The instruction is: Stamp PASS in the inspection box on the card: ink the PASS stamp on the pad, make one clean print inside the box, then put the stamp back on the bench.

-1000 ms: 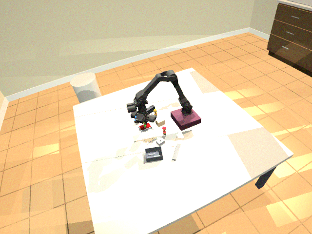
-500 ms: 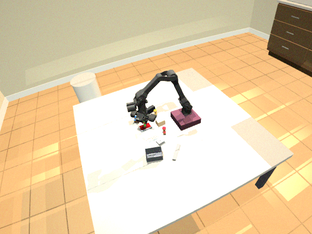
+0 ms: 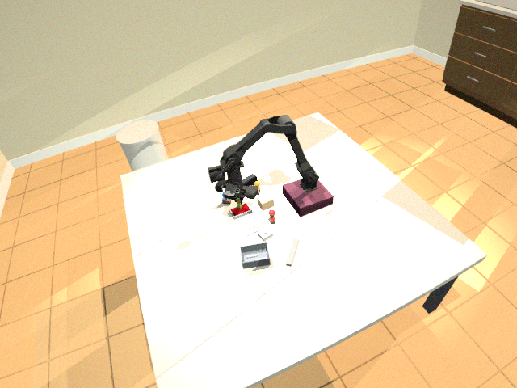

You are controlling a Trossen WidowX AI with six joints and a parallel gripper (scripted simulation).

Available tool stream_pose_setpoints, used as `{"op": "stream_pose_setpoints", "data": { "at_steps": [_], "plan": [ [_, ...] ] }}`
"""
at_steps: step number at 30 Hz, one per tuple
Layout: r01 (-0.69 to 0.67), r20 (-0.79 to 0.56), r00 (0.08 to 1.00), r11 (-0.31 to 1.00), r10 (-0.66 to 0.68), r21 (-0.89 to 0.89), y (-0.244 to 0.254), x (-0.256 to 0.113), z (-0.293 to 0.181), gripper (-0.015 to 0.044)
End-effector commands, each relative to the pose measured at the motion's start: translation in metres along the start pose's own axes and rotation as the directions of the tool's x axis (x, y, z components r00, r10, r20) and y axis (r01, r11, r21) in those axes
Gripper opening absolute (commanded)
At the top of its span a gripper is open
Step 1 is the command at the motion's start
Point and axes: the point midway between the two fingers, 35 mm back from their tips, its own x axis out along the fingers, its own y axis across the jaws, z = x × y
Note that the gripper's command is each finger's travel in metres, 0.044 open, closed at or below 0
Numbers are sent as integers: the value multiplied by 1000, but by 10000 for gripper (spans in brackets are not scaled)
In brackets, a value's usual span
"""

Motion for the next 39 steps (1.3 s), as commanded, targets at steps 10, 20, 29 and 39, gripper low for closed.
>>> {"op": "stream_pose_setpoints", "data": {
  "at_steps": [10, 20, 29, 39],
  "plan": [
    [9, 4, 1000, 1000, -9, 0, -1, -25, 0, 0],
    [8, 3, 1000, 998, -9, 66, 3, -30, 6, 0],
    [5, 1, 1000, 954, -6, 300, 17, -31, 29, 0],
    [3, -1, 1000, 843, -3, 538, 34, -31, 54, 0]
  ]
}}
